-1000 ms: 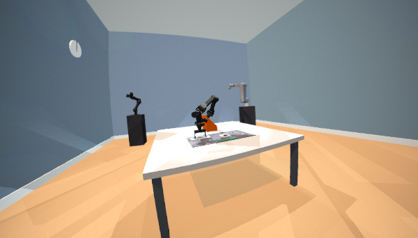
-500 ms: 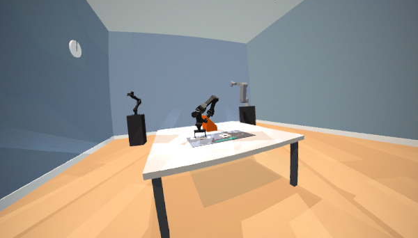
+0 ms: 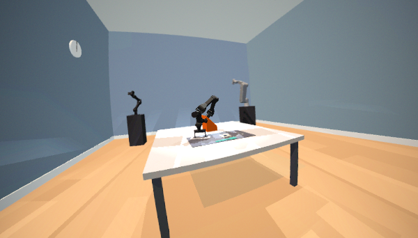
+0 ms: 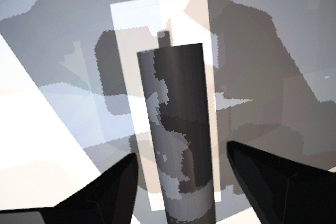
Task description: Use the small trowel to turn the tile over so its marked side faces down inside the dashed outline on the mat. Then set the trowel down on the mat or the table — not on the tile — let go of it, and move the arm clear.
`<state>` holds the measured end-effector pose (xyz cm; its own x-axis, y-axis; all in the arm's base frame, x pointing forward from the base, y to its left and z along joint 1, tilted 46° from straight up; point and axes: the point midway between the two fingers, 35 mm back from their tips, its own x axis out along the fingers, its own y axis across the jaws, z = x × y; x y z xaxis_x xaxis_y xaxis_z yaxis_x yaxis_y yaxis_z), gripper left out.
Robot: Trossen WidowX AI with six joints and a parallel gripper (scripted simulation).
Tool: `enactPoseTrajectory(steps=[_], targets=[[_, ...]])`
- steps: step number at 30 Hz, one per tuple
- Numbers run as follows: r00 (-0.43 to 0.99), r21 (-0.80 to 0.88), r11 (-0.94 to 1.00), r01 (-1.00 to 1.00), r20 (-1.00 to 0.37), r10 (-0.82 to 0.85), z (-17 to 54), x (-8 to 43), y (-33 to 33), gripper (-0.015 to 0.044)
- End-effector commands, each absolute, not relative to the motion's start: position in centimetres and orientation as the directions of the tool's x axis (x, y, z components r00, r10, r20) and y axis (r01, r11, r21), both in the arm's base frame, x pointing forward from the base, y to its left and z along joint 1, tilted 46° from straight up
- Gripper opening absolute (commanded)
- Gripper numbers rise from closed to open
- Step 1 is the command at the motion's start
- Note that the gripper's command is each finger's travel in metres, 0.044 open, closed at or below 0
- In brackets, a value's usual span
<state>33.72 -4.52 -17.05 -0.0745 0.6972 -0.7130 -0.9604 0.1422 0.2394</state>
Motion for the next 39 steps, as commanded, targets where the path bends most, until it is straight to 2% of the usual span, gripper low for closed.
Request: enactPoseTrajectory(steps=[1,9,14,19,20,24,39], targets=[[-0.076,0.246,0.146,-0.958,-0.71,0.7,-17.1,33.7,-4.4,0.027],[-0.076,0.246,0.146,-0.958,-0.71,0.7,-17.1,33.7,-4.4,0.027],[-0.077,0.247,0.145,-0.958,-0.71,0.7,-13.9,33.7,-7.4,0.027],[-0.077,0.247,0.145,-0.958,-0.71,0.7,-13.7,33.7,-7.6,0.027],[-0.056,0.237,0.165,-0.957,-0.713,0.699,-13.6,34.0,-8.1,0.0296],[-0.052,0.243,0.179,-0.953,-0.717,0.695,-13.3,34.0,-8.6,0.03],[0.059,0.357,0.566,-0.743,-0.807,0.587,-15.9,34.0,-9.8,0.03]])
